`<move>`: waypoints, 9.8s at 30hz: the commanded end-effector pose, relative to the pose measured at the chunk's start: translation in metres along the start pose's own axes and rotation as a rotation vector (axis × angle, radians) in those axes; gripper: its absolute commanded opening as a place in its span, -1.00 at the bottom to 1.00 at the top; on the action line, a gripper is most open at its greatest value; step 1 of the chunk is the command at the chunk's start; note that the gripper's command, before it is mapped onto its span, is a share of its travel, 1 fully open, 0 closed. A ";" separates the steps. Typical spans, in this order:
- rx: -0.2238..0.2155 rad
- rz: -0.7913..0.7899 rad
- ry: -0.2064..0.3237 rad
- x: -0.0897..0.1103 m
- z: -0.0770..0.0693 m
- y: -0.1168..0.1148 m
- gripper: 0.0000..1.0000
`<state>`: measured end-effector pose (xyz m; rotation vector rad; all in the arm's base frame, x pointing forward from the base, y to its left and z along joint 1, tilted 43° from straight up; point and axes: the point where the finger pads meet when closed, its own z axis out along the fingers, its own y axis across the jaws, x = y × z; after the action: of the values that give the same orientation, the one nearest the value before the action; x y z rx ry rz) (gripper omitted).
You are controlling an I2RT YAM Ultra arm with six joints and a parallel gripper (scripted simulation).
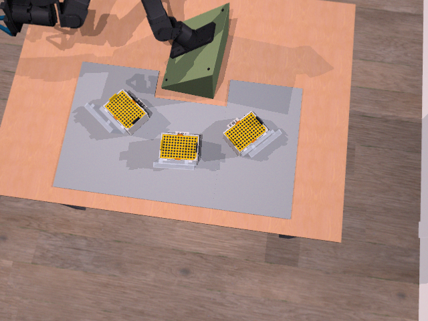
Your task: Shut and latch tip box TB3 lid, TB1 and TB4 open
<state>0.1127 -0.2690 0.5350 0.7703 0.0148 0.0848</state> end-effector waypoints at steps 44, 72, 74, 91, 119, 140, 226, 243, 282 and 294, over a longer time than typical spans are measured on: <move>0.222 -0.198 0.311 0.079 -0.021 -0.046 -1.00; 0.365 -0.378 0.635 0.146 -0.072 -0.086 -1.00; 0.365 -0.378 0.635 0.146 -0.072 -0.086 -1.00; 0.425 -0.503 0.885 0.179 -0.117 -0.104 -1.00; 0.456 -0.672 1.262 0.212 -0.201 -0.120 -1.00; 0.423 -0.822 1.645 0.217 -0.282 -0.123 -1.00; 0.673 -1.637 2.076 0.153 -0.553 -0.096 -1.00; 0.882 -1.794 1.798 0.180 -0.622 -0.100 -1.00; 0.888 -1.714 1.825 0.254 -0.794 -0.109 -1.00; 0.887 -1.805 1.793 0.263 -0.830 -0.116 -1.00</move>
<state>0.3425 0.2209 -0.1211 1.0742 2.5351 -0.9407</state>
